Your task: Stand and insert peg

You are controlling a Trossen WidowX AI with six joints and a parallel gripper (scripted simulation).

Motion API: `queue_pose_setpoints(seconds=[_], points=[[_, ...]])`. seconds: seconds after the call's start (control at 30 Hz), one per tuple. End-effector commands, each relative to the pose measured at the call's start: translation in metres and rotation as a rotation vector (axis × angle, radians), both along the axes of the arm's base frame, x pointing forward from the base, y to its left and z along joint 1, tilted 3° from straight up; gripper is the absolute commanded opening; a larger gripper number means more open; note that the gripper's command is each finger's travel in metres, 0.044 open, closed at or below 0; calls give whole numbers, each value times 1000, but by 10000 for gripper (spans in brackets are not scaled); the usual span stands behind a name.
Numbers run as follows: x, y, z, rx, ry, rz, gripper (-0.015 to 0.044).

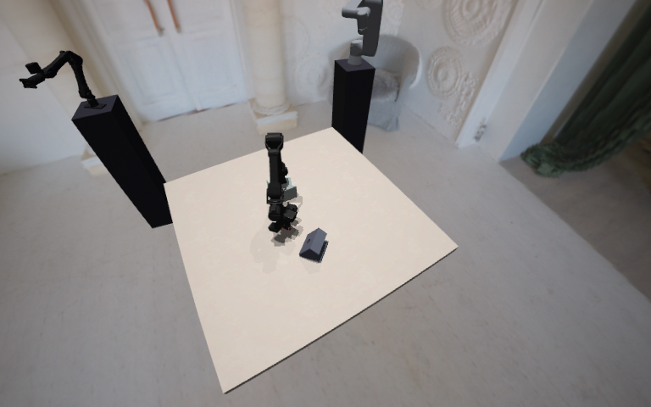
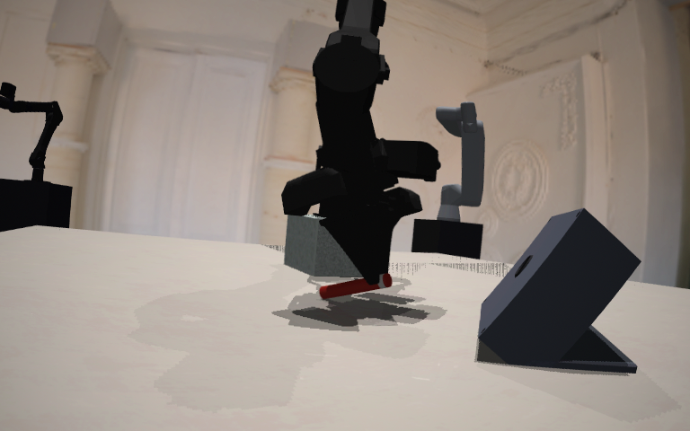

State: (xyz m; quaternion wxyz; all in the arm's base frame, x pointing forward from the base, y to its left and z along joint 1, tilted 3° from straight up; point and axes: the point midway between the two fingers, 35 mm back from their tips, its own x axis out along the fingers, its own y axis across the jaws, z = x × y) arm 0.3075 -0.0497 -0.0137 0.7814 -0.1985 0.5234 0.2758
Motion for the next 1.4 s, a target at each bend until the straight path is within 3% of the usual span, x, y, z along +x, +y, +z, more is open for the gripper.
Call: queue_pose_setpoints(seconds=[0.0, 1.37], points=[[-3, -1, 2, 26, -32, 5, 49], [-22, -17, 14, 252, -303, 13, 49]])
